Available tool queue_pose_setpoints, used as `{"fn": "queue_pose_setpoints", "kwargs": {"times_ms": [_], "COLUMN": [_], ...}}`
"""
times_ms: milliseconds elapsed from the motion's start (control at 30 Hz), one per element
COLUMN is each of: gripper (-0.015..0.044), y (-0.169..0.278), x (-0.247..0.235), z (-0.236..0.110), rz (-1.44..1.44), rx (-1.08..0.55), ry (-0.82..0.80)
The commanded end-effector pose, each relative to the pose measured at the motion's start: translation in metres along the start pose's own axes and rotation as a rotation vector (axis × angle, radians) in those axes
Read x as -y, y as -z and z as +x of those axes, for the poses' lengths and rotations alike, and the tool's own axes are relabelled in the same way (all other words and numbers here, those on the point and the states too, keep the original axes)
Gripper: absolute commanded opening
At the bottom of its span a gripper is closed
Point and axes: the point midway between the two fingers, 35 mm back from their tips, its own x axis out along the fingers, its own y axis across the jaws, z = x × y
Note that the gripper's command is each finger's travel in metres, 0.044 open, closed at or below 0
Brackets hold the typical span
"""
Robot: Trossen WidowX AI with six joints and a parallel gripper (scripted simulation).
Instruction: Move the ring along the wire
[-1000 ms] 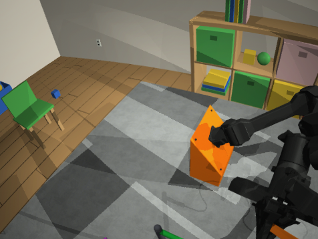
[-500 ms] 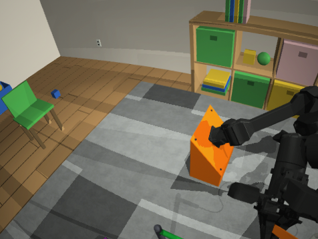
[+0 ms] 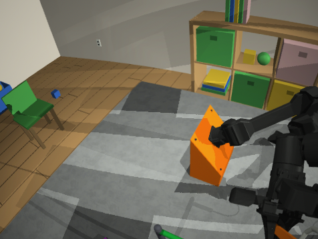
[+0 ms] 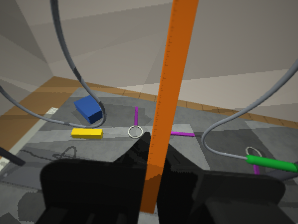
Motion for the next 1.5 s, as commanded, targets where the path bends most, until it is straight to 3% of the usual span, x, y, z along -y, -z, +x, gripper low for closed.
{"fn": "queue_pose_setpoints", "kwargs": {"times_ms": [0,1467], "gripper": [-0.0150,-0.0150], "y": [0.002,-0.004], "x": [-0.001,-0.021], "z": [0.000,0.000], "rz": [0.045,0.524], "rx": [0.000,0.064], "ry": [-0.021,-0.286]}}
